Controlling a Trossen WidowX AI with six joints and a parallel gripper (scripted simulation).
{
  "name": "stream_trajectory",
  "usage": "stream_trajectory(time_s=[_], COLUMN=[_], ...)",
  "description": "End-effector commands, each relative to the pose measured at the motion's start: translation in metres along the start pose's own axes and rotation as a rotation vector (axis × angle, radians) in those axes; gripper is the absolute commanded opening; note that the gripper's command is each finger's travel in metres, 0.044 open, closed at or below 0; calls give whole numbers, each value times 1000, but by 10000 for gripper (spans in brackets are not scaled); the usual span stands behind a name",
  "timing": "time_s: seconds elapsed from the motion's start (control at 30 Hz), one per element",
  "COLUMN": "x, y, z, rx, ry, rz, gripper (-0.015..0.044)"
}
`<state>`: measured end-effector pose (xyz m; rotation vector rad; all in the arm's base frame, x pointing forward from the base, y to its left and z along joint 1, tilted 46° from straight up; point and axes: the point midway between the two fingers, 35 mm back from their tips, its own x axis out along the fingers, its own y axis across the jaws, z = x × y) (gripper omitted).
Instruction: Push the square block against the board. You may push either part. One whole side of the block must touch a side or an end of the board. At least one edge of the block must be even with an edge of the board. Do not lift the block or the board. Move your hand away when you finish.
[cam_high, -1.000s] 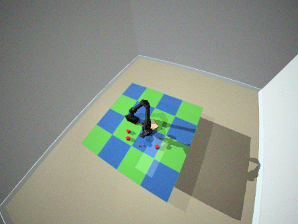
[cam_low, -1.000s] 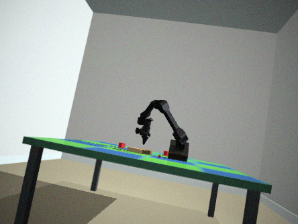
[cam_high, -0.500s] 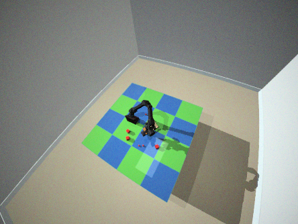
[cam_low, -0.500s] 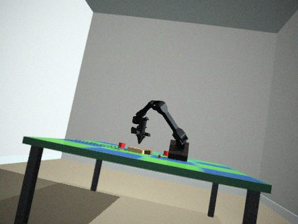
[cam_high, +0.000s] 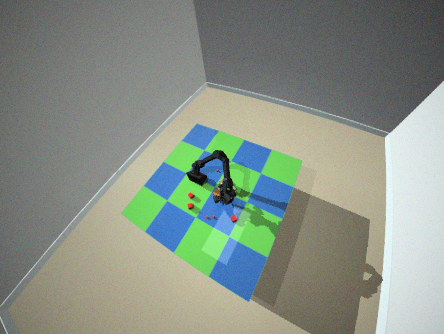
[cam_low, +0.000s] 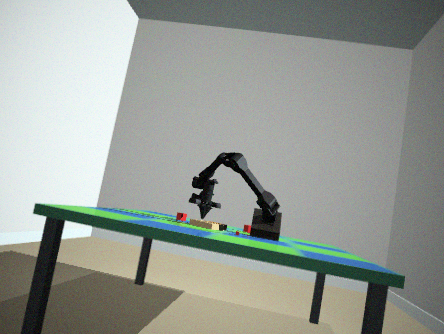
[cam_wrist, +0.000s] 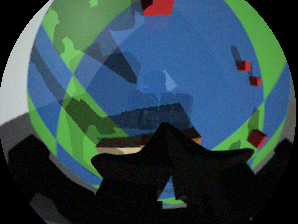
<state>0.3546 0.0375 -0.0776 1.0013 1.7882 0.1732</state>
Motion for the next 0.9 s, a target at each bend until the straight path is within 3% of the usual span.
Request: stream_trajectory(time_s=[0.0,0.87], x=[27,26], y=[-2,-1], z=[-6,-19], rx=[12,13], ry=[24,25], rz=[-5,-5], gripper=[0,0])
